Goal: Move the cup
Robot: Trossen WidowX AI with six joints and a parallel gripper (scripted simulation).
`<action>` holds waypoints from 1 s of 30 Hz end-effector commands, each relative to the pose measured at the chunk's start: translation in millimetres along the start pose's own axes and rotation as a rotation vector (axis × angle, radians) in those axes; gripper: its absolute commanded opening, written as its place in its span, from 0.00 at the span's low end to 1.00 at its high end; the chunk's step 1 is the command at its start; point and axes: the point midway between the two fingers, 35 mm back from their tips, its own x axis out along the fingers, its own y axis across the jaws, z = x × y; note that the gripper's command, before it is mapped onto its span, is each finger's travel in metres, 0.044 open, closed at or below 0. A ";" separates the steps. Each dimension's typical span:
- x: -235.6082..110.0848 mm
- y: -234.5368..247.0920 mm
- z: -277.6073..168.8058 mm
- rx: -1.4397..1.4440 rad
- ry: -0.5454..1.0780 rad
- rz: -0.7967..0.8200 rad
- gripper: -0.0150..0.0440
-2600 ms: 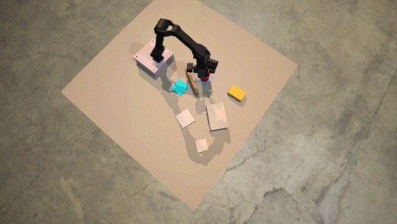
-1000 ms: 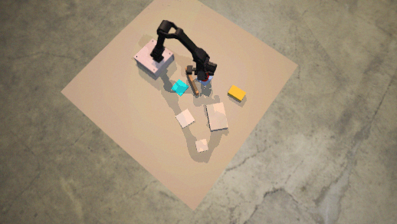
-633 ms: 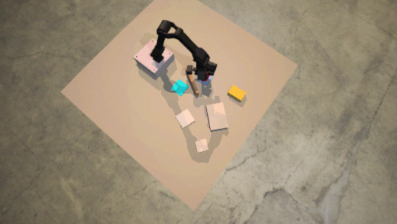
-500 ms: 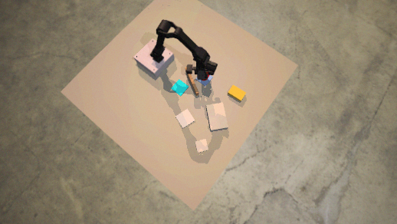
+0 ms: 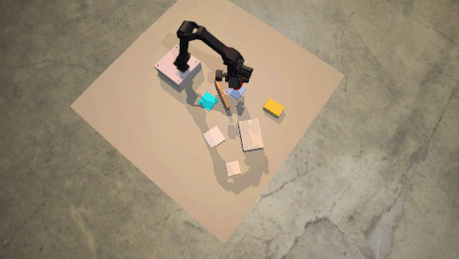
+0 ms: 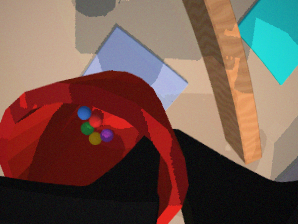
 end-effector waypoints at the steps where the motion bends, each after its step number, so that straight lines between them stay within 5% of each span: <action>1: -10.9 -0.2 0.1 -0.003 0.002 0.006 0.25; 30: -9.7 -15.0 8.6 -0.001 -0.001 0.005 0.25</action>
